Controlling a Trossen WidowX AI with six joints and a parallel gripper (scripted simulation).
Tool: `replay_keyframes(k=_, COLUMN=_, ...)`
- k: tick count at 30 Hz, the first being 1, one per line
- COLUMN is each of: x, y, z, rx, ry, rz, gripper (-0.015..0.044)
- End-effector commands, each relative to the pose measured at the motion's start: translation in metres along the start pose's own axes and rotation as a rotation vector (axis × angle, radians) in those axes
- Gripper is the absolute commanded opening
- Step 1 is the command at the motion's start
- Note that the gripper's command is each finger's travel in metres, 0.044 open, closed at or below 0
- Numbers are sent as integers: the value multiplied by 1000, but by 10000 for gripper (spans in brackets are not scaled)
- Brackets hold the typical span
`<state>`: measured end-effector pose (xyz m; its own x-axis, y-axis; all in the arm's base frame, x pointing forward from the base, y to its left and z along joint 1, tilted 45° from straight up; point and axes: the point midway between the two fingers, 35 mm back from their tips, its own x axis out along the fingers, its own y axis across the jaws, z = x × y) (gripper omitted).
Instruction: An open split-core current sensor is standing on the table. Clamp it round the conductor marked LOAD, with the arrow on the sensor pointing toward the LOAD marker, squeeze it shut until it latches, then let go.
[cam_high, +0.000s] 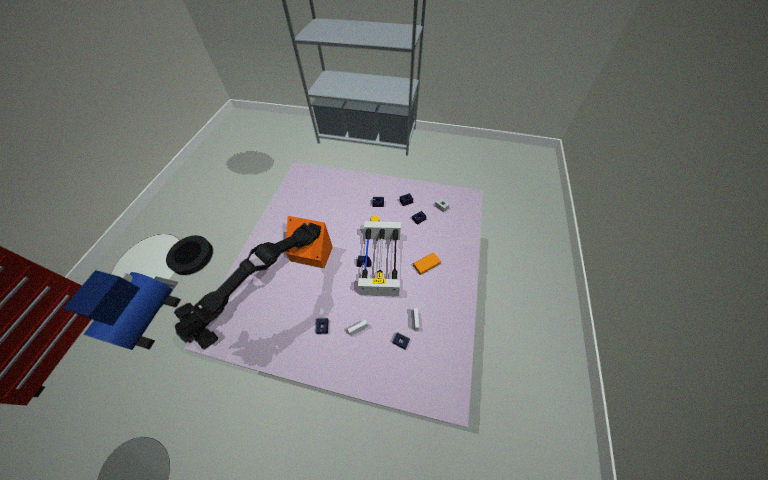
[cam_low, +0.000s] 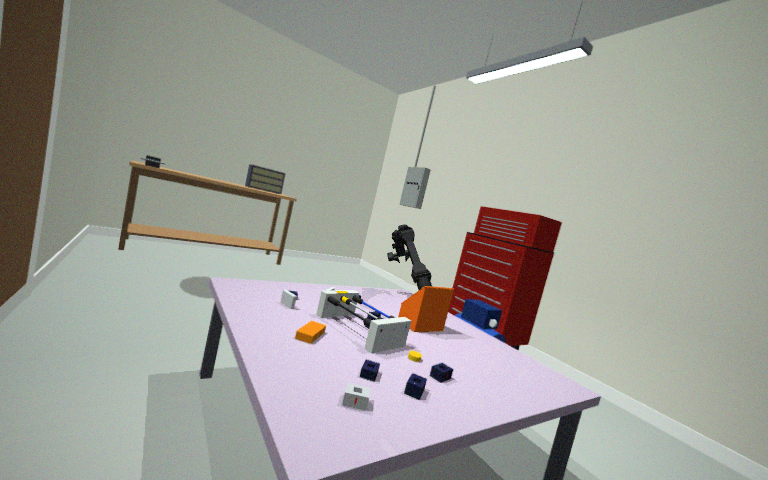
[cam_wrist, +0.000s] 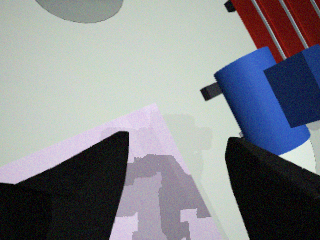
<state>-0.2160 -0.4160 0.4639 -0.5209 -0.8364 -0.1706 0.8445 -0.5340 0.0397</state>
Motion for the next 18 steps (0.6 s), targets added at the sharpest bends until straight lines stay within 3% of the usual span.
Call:
replay_keyframes(k=1, x=-1, y=3, z=0, rx=-1, ry=0, rz=6, gripper=230)
replay_keyframes(k=9, x=-46, y=120, z=-20, rx=-44, ry=-20, rz=289, gripper=440)
replay_keyframes(k=18, x=-142, y=237, z=-57, rx=-92, ry=-45, rz=657, gripper=440)
